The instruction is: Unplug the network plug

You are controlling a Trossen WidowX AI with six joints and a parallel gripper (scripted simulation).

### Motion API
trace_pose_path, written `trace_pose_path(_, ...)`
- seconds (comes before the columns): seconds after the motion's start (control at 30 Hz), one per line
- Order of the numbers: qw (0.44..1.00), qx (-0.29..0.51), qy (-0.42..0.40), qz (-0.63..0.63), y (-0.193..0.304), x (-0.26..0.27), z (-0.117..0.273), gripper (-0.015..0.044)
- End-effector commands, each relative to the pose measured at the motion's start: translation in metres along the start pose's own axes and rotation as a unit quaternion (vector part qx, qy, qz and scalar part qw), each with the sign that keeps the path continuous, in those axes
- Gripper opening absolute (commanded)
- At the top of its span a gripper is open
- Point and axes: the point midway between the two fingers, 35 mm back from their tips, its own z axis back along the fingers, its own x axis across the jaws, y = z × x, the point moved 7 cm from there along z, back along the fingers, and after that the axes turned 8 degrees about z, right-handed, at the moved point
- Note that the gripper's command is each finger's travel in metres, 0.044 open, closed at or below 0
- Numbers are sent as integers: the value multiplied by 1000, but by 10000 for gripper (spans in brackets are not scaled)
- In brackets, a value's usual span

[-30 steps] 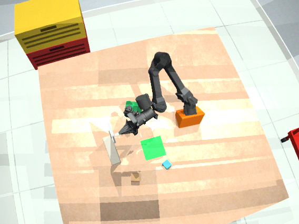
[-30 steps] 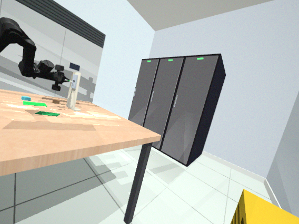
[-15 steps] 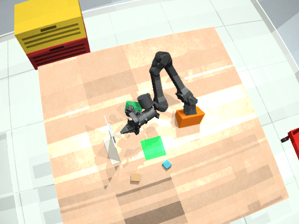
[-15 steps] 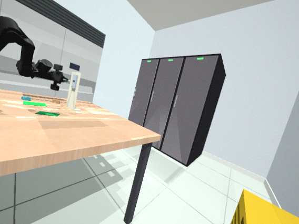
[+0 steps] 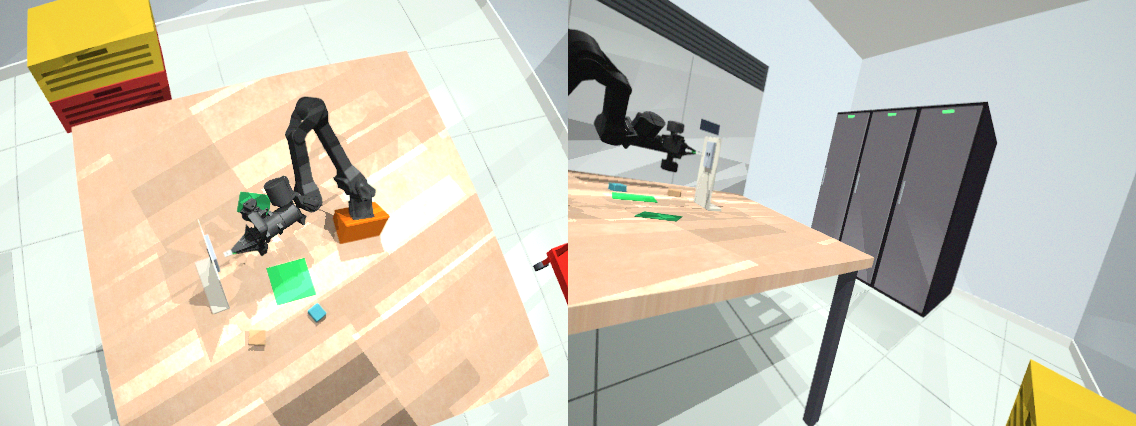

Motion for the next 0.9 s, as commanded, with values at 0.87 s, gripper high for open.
trace_pose_path(0.87,1000,0,0,-1,5,1,19,0)
